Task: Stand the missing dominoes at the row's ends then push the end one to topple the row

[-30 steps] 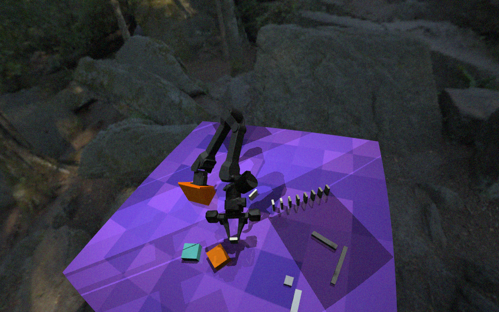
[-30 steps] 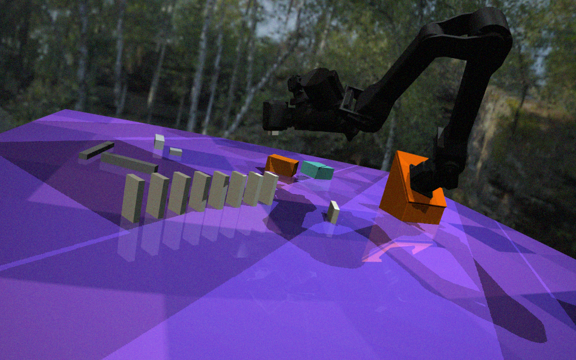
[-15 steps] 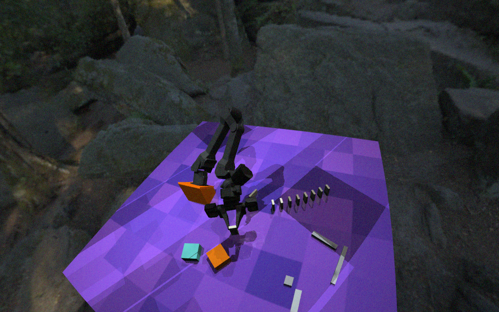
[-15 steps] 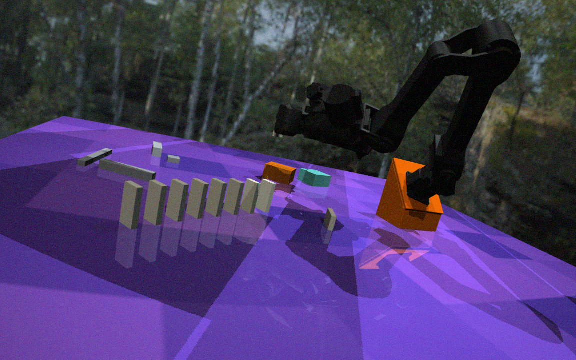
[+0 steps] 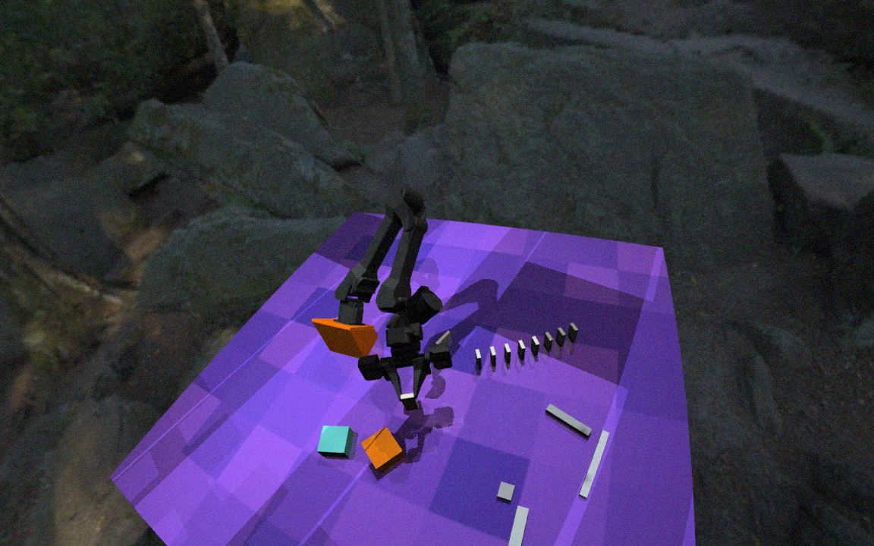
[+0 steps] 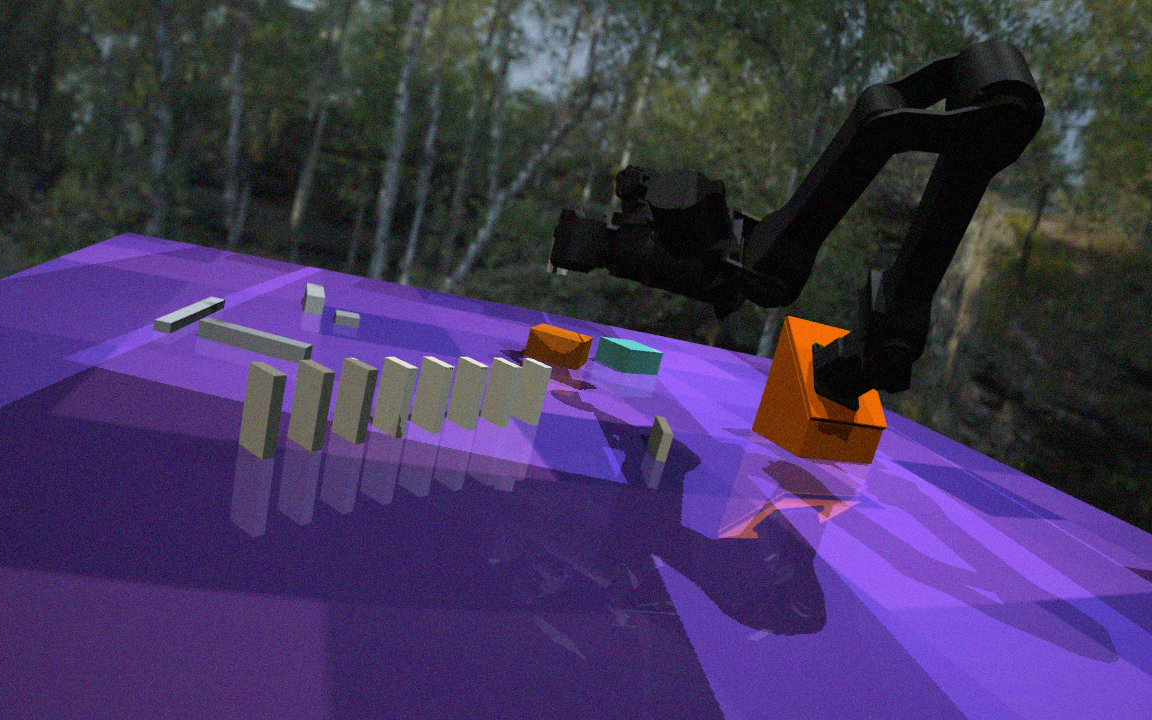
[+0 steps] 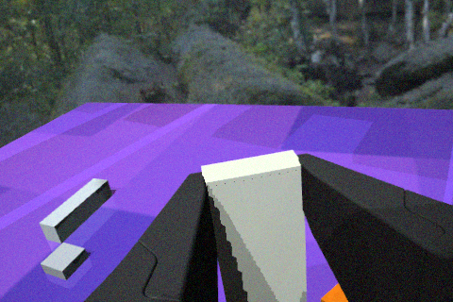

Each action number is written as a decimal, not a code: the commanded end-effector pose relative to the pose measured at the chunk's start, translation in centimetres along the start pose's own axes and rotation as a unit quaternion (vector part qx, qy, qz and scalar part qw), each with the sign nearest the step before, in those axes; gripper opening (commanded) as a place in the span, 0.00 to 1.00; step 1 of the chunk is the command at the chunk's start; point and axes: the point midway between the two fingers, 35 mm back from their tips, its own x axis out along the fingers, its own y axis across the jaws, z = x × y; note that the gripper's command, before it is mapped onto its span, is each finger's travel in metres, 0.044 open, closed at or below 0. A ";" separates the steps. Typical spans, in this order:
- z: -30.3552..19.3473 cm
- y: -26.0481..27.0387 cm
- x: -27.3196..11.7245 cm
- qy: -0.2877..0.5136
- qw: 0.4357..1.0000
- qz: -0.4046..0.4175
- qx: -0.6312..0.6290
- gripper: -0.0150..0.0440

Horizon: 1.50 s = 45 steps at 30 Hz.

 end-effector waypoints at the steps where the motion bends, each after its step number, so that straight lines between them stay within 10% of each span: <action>1: -0.4 0.1 0.1 0.000 1.000 -0.001 0.003 0.44; 42: -11.0 -0.1 0.3 0.004 1.000 -0.002 -0.001 0.44; 45: -11.0 -0.1 0.3 0.004 1.000 -0.002 -0.001 0.57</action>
